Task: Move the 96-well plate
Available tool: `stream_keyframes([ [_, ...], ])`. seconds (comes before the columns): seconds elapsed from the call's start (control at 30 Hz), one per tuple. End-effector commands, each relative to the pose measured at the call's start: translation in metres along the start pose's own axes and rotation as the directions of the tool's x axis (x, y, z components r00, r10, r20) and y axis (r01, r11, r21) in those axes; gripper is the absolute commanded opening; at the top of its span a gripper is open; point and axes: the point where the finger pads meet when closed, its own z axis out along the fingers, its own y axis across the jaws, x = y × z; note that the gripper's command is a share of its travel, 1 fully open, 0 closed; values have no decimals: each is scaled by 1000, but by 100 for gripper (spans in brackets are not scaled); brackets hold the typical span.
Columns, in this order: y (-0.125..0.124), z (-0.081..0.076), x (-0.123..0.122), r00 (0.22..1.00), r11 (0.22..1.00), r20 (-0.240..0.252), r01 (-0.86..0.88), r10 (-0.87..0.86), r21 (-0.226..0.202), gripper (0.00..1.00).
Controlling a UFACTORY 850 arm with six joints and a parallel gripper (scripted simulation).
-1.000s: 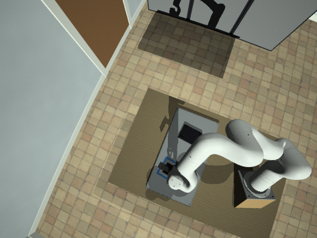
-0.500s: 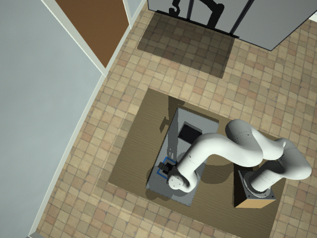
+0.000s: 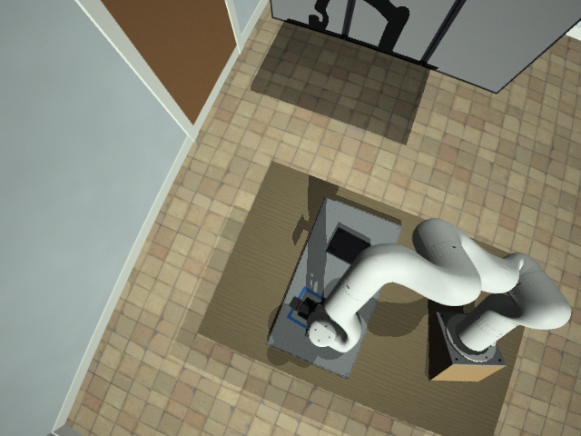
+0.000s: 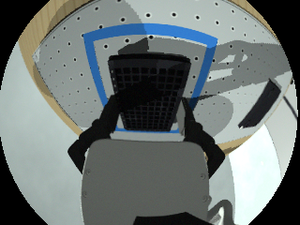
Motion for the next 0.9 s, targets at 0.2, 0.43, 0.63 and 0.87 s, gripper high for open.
stream_keyframes([
  [0.2,0,0,1,1000,1000,-1,0,1,1,0],
  [0.43,0,2,1,1000,1000,-1,0,0,1,100],
  [0.63,0,2,1,1000,1000,-1,0,0,1,100],
  [0.87,0,2,1,1000,1000,-1,0,1,1,100],
])
